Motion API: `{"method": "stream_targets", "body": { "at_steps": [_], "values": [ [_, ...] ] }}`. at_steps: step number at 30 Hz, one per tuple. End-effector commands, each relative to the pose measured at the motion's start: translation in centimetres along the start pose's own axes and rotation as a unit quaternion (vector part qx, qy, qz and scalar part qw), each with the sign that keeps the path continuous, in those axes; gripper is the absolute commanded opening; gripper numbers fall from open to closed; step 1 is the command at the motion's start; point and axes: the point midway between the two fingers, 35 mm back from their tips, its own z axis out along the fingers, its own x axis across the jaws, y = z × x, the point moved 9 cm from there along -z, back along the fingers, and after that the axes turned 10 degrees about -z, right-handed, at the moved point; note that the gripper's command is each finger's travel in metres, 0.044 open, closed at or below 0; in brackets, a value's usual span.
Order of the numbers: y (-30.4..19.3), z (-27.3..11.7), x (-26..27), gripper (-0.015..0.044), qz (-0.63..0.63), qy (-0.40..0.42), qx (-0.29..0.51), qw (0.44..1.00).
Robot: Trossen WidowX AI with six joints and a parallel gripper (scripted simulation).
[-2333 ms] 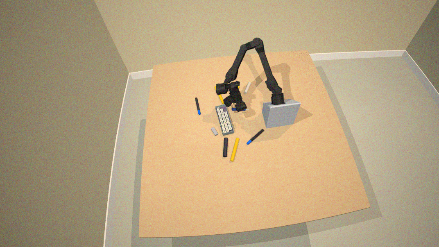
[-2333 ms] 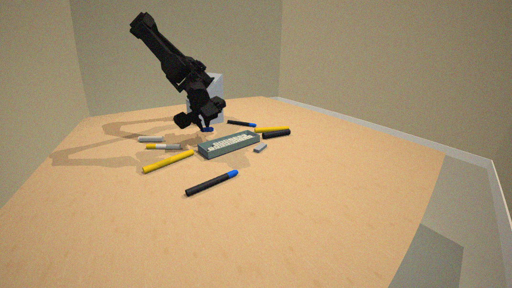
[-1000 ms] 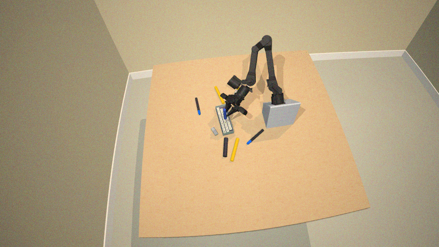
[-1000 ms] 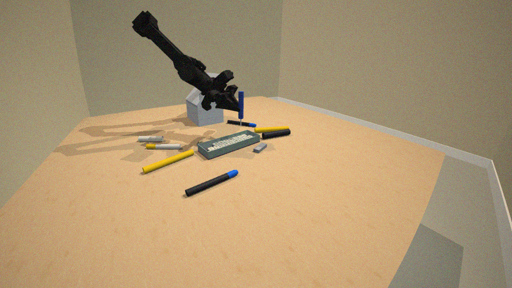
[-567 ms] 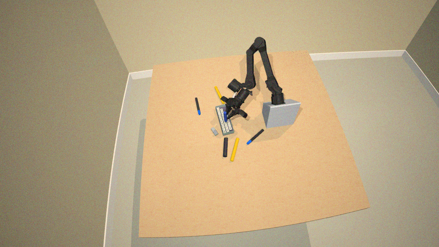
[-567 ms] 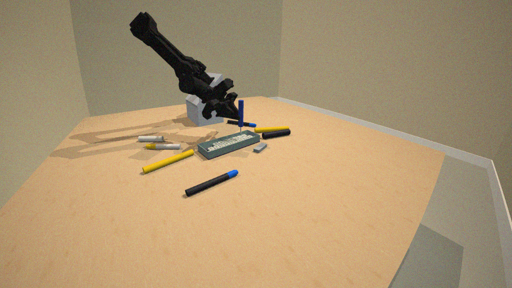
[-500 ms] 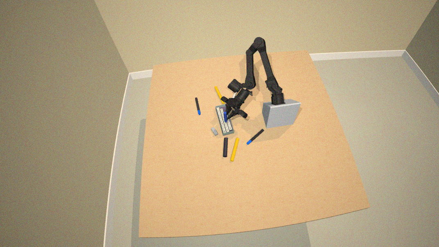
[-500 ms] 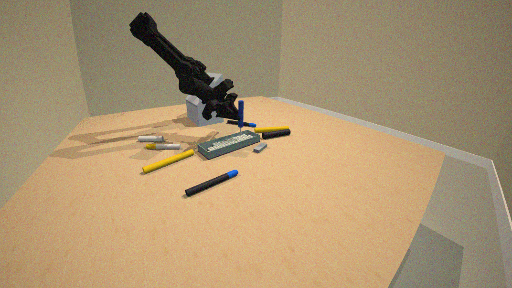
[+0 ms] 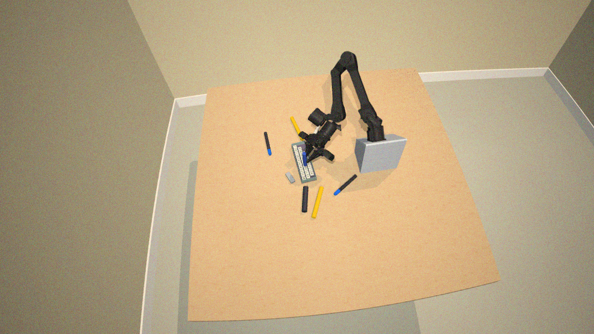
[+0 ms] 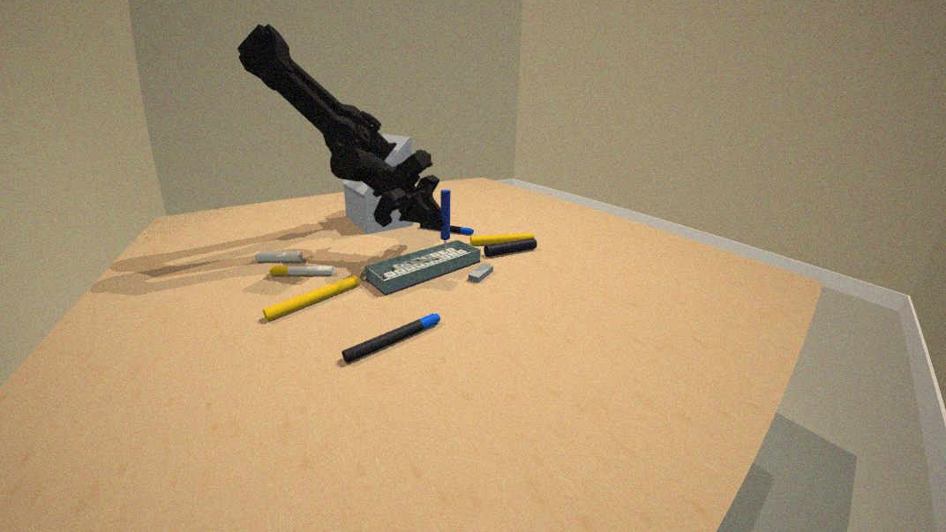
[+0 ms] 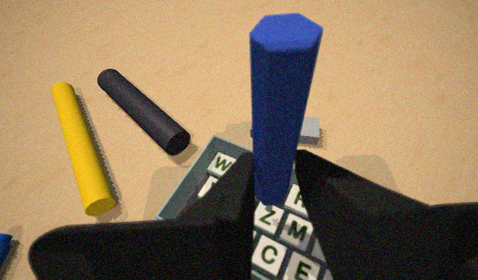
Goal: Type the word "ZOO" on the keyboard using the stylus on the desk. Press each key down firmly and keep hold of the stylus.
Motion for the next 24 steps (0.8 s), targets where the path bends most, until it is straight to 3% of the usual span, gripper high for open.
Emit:
{"method": "stream_targets", "body": {
  "at_steps": [1, 24],
  "values": [
    [-0.27, 0.21, 0.07, 0.0081, -0.001, 0.001, -0.002, 1.0],
    [-1.2, 0.75, 0.24, 0.0081, -0.001, 0.001, -0.002, 1.0]
  ]
}}
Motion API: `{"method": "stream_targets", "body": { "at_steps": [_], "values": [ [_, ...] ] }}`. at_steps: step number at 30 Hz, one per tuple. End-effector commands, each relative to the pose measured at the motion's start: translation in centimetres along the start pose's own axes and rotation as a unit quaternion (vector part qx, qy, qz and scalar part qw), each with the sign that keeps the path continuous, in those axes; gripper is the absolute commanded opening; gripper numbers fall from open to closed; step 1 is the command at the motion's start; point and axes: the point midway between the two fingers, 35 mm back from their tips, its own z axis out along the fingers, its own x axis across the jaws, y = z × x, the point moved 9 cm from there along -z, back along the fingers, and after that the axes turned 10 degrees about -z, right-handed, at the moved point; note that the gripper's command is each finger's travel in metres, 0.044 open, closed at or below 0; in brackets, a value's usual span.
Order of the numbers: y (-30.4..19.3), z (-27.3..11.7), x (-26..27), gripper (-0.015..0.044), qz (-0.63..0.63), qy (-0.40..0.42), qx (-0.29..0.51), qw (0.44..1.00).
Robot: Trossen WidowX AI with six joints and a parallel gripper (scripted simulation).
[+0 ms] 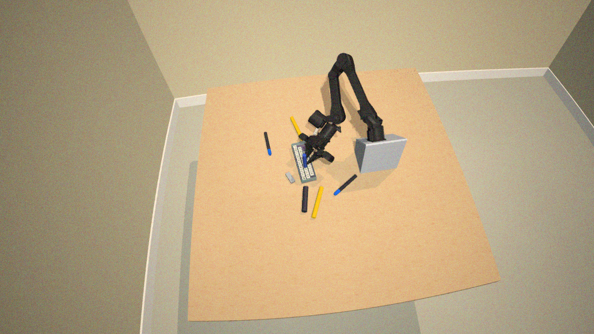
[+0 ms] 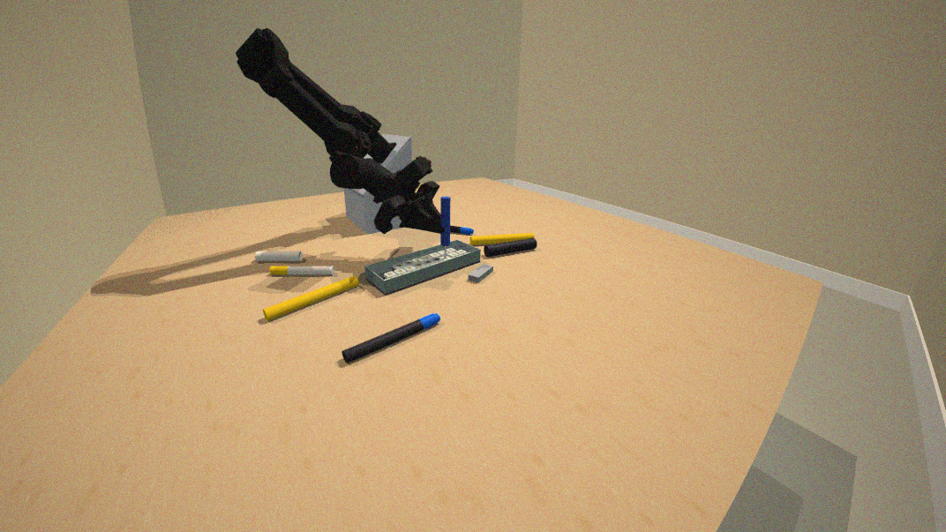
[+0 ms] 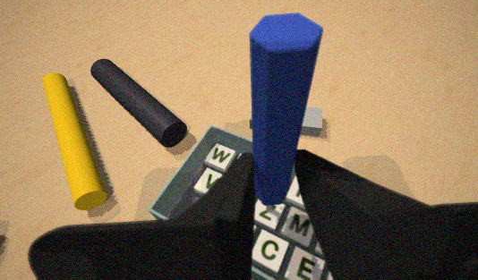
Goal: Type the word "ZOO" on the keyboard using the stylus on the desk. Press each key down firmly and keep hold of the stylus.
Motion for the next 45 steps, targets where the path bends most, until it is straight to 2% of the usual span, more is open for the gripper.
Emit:
{"method": "stream_targets", "body": {
  "at_steps": [1, 29, 34, 36, 45],
  "values": [
    [-0.2, 0.1, 0.1, 0.0081, -0.001, 0.001, -0.002, 1.0],
    [2.9, -1.6, -0.6, 0.0084, -0.003, -0.001, -0.005, 1.0],
    [2.9, -1.6, -0.6, 0.0051, -0.003, -0.001, -0.005, 1.0],
    [2.8, -1.6, -0.9, 0.0, -0.003, -0.001, -0.005, 1.0],
    [1.2, -3.4, -4.7, 0.0, -0.003, -0.001, -0.003, 1.0]
  ]
}}
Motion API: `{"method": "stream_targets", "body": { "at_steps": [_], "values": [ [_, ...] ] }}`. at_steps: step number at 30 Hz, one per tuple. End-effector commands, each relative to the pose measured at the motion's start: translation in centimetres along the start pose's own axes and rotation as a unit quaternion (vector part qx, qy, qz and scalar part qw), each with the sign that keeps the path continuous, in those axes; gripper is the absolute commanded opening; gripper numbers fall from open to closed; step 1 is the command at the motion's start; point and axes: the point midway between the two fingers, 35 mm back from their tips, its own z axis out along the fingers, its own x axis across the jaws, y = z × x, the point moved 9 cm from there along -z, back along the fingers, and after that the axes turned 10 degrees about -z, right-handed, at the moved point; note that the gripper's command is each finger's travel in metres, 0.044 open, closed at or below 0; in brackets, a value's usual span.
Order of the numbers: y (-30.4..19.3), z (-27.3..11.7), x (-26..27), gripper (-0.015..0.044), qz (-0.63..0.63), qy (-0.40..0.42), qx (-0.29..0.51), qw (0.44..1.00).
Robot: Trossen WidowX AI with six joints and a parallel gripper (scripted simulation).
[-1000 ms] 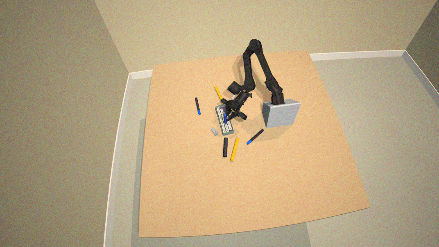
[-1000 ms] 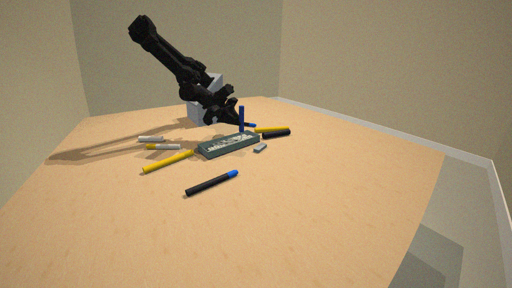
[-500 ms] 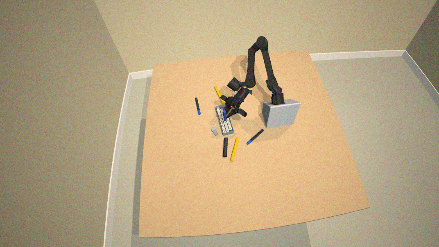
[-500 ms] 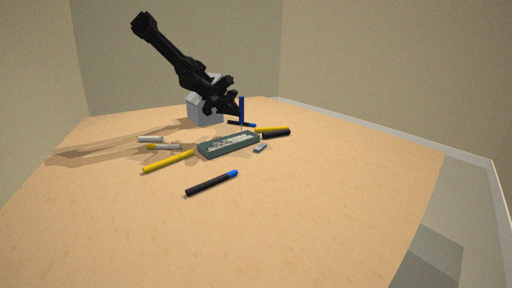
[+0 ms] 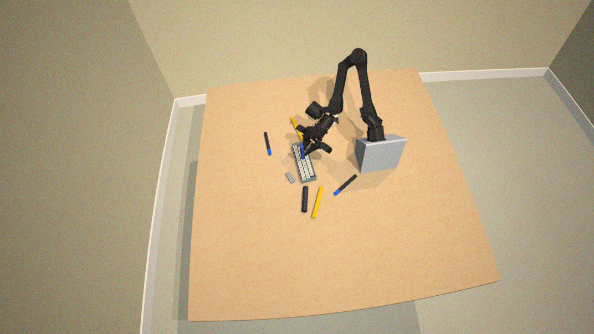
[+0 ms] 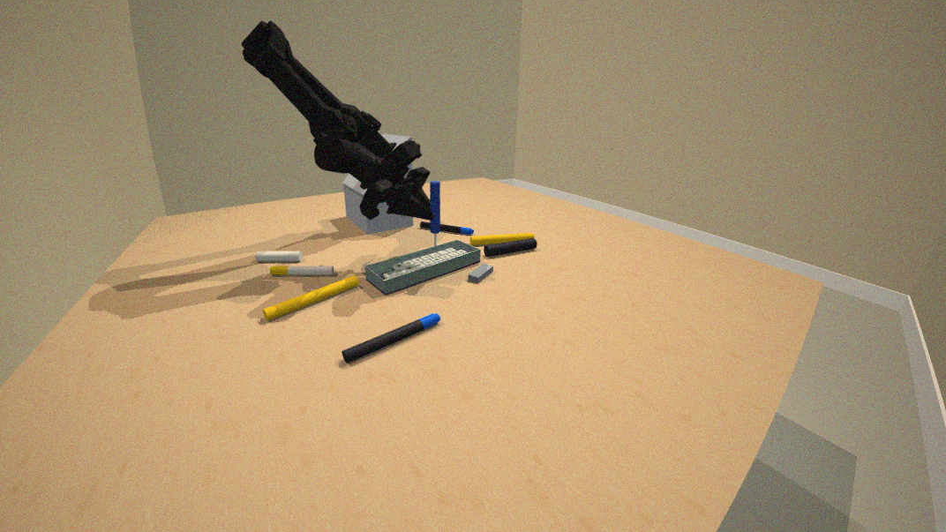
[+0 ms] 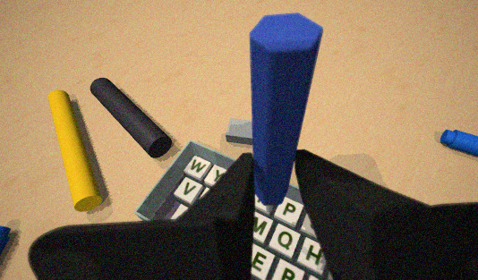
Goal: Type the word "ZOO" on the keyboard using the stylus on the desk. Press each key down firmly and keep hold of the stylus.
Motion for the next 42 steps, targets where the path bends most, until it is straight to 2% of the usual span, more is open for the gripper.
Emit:
{"method": "stream_targets", "body": {
  "at_steps": [1, 8, 22, 25, 42],
  "values": [
    [-0.8, -1.3, -2.2, 0.0, -0.002, -0.005, -0.002, 1.0],
    [-1.7, -3.1, -4.2, 0.0, -0.002, -0.007, -0.001, 1.0],
    [-3.4, -2.1, -3.7, 0.0, -0.002, -0.007, -0.001, 1.0],
    [-3.5, -1.9, -3.8, 0.0079, -0.002, -0.007, 0.0, 1.0],
    [-4.3, -1.4, -3.7, 0.0081, -0.002, -0.007, 0.0, 1.0]
  ]
}}
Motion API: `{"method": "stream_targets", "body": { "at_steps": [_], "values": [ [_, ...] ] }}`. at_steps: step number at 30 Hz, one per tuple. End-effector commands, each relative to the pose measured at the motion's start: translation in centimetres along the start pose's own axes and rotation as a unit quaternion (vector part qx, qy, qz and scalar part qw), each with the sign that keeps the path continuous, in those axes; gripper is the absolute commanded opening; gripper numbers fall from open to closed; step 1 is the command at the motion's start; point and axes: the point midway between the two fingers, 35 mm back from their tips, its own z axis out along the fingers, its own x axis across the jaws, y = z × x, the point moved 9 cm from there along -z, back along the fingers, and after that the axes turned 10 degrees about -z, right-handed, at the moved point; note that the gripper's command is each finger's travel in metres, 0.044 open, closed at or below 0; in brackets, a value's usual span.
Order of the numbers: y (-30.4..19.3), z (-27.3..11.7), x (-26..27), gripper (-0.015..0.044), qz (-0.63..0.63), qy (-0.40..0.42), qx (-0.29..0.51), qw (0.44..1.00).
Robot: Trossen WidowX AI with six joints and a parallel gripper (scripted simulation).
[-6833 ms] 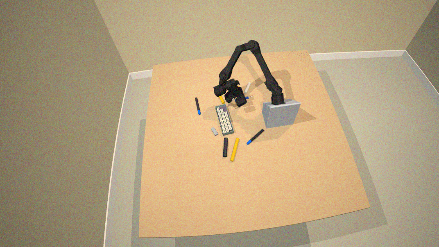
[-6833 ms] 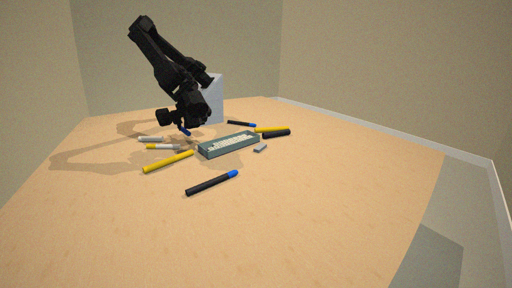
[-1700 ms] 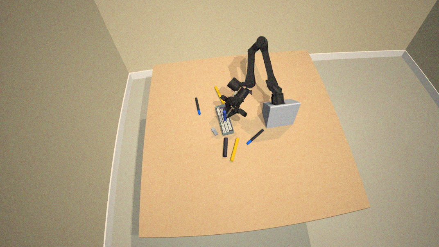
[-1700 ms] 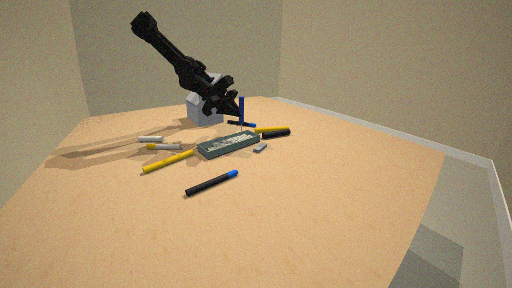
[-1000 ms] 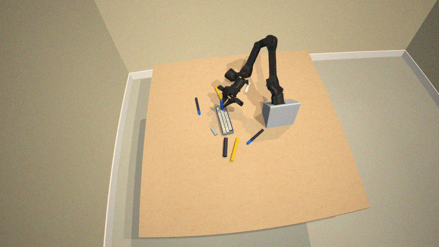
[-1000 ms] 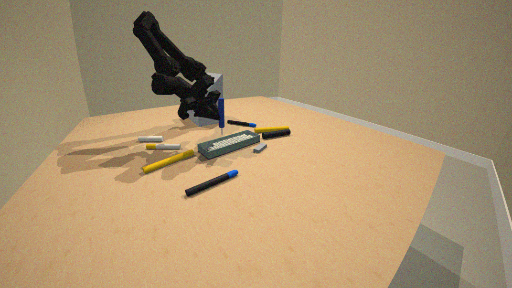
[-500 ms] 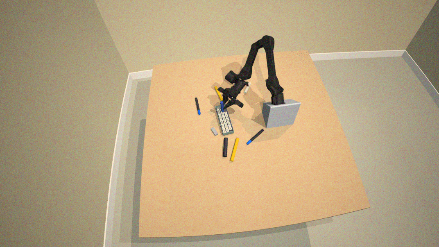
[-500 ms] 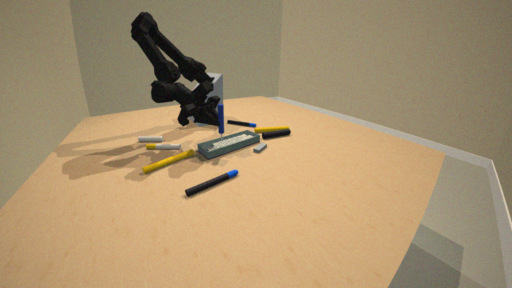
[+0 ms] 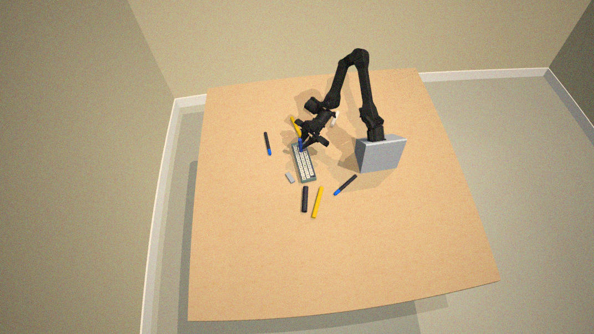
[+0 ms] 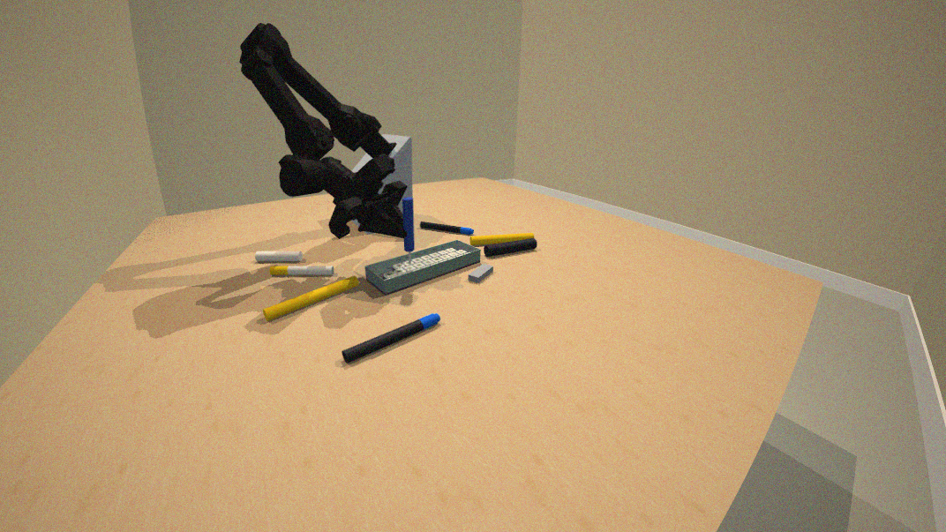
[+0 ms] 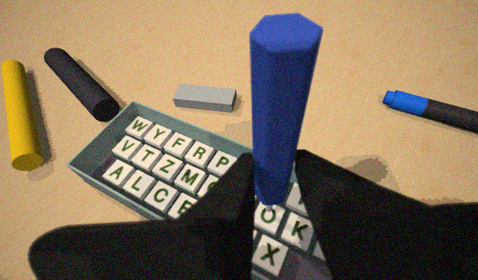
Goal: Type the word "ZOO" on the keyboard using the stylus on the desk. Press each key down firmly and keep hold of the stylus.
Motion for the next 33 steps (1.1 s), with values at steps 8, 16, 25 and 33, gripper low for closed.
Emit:
{"method": "stream_targets", "body": {
  "at_steps": [8, 16, 25, 33],
  "values": [
    [-0.51, 0.35, 0.1, 0.0081, -0.001, 0.0, -0.002, 1.0],
    [-0.81, 0.52, 0.16, 0.0081, -0.001, 0.0, -0.002, 1.0],
    [-0.92, 0.59, 0.18, 0.0081, -0.001, 0.0, -0.002, 1.0],
    [-0.62, 0.42, 0.1, 0.0081, -0.001, 0.0, -0.002, 1.0]
  ]
}}
